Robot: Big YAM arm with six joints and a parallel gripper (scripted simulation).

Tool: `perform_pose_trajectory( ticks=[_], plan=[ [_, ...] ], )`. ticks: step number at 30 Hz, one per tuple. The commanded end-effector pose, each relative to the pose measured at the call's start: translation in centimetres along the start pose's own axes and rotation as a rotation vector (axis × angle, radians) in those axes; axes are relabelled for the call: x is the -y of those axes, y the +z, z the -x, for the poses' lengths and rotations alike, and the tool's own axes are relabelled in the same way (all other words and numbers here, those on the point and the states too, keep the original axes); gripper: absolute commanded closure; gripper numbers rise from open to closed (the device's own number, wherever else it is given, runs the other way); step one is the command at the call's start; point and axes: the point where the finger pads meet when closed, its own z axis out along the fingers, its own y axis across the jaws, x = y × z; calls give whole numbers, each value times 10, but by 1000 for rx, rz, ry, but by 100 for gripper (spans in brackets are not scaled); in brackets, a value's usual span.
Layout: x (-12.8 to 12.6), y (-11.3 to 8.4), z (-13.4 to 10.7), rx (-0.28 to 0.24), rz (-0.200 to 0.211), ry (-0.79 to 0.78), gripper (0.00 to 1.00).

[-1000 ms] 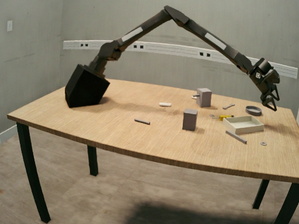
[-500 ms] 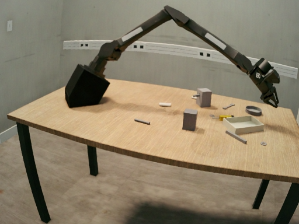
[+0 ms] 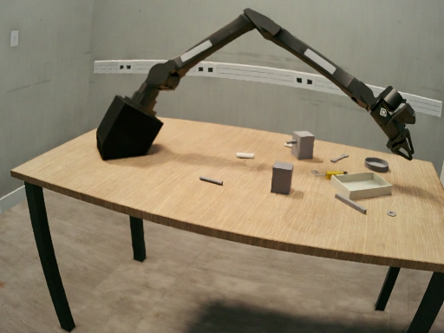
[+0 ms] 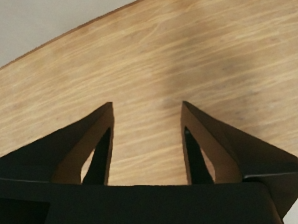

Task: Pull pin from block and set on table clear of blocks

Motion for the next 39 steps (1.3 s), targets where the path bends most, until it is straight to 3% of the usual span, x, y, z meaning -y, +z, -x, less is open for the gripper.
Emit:
perform_pose_trajectory(
  ticks=[1, 27, 33, 39],
  plan=[
    [-5, -5, 9, 14, 8, -3, 61],
    [-6, -9, 6, 1, 1, -21, 61],
    [-8, -22, -6, -40, -18, -75, 61],
    [-11, -48, -27, -117, -44, -173, 61]
  ],
)
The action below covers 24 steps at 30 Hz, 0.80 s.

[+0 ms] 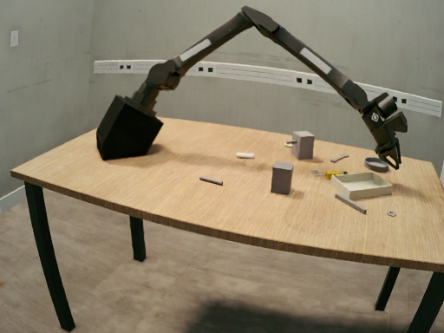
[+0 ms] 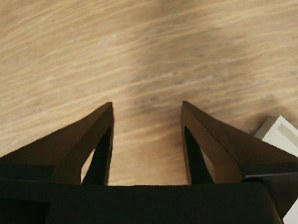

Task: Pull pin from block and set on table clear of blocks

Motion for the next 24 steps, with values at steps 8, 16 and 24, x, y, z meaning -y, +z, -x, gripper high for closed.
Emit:
perform_pose_trajectory(
  ticks=[8, 16, 24],
  plan=[
    [-43, -77, -17, -93, 1, -238, 61],
    [-40, -140, -80, -274, -10, -455, 61],
    [-33, -194, -131, -417, 11, -618, 61]
  ],
)
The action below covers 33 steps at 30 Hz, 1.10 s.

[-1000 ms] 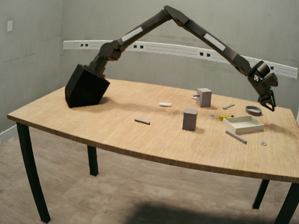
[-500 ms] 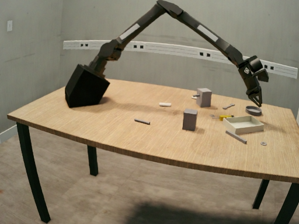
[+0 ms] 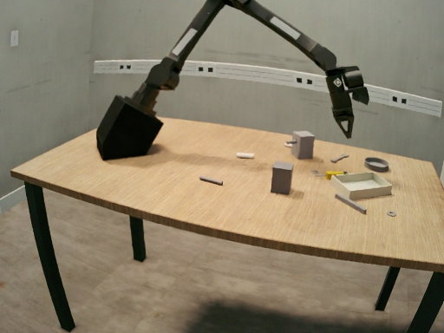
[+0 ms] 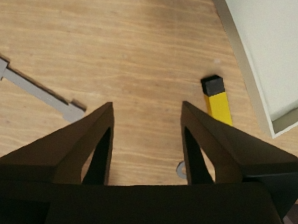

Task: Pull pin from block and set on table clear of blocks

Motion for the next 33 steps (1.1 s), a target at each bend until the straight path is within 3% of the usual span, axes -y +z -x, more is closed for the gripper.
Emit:
perform_pose_trajectory(
  ticks=[1, 7, 13, 24, 33],
  plan=[
    [-20, -30, -21, -46, 17, -157, 61],
    [-37, -59, -81, -159, 60, -301, 61],
    [-48, -81, -128, -240, 106, -409, 61],
    [-56, -98, -165, -301, 148, -492, 61],
    [-57, -101, -170, -309, 155, -504, 61]
  ],
)
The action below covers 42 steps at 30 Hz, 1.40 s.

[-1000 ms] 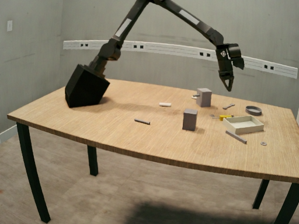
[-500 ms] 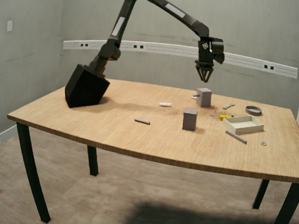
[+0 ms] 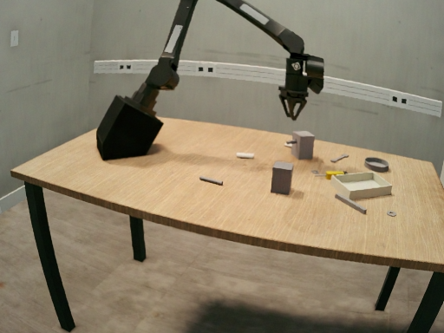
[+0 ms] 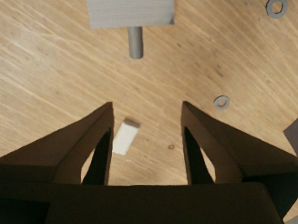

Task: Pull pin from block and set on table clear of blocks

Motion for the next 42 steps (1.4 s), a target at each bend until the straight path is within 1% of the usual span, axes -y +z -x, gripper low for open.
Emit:
perform_pose_trajectory(
  ticks=[1, 8, 12, 16, 17, 18, 22, 31, 42],
  plan=[
    [-10, -12, 5, 17, -1, -39, 61],
    [-11, -13, 5, 18, -1, -42, 61],
    [-19, -20, 6, 25, 2, -66, 61],
    [-20, -21, 7, 26, 2, -69, 61],
    [-25, -27, 9, 36, 1, -85, 61],
    [-25, -27, 9, 36, 1, -85, 61],
    [-25, -22, 9, 35, 1, -84, 61],
    [-26, 0, 9, 33, 3, -84, 61],
    [-26, 3, 9, 32, 4, -83, 61]
  ],
)
